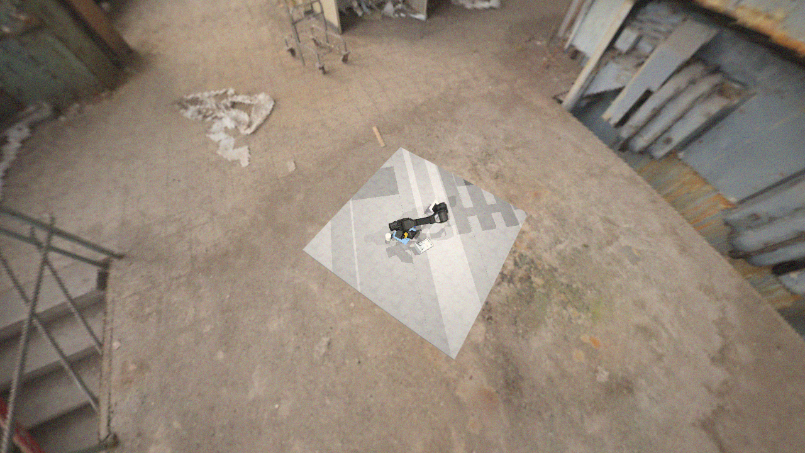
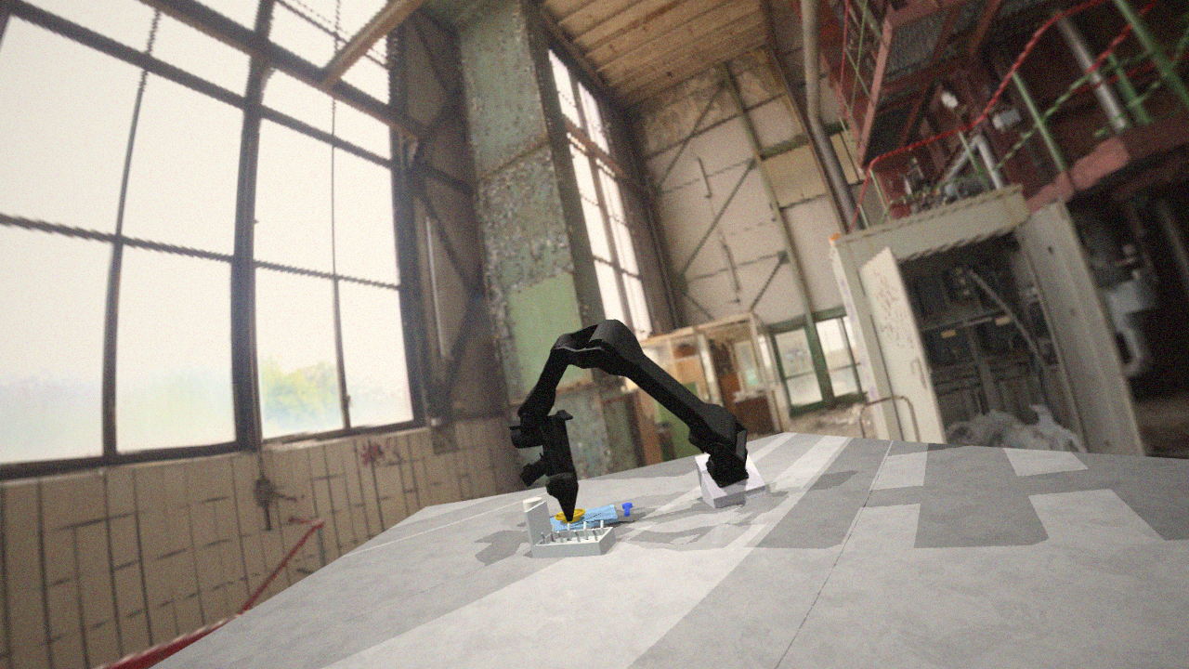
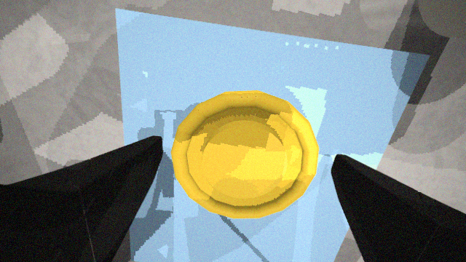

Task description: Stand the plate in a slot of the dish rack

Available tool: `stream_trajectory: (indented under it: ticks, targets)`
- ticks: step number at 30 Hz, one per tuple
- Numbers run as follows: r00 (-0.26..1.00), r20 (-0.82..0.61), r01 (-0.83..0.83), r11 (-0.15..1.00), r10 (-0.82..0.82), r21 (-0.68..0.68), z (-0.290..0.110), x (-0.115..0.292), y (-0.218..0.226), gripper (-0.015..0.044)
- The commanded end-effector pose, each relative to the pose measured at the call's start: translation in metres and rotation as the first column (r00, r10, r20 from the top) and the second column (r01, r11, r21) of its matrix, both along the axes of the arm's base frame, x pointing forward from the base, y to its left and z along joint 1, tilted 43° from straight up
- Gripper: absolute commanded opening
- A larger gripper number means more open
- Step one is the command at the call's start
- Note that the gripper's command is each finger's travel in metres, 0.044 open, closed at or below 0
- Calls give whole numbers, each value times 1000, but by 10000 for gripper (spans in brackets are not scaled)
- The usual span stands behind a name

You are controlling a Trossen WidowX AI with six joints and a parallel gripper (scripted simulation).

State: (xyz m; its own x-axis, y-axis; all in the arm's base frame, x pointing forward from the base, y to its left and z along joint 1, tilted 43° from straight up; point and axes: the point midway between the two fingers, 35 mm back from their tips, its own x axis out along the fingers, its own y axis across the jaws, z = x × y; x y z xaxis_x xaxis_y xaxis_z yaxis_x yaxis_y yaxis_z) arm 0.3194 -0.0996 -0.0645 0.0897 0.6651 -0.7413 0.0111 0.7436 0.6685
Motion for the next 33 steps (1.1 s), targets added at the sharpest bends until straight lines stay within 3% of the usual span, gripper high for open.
stream_trajectory:
  ticks: [1,21,33]
  targets:
    - [1000,-7,0,1000,0,8,-4,-1,6,400]
    - [1000,-7,0,1000,0,8,-5,-1,6,299]
    - [1000,-9,15,1000,-16,-14,25,3,-31,0]
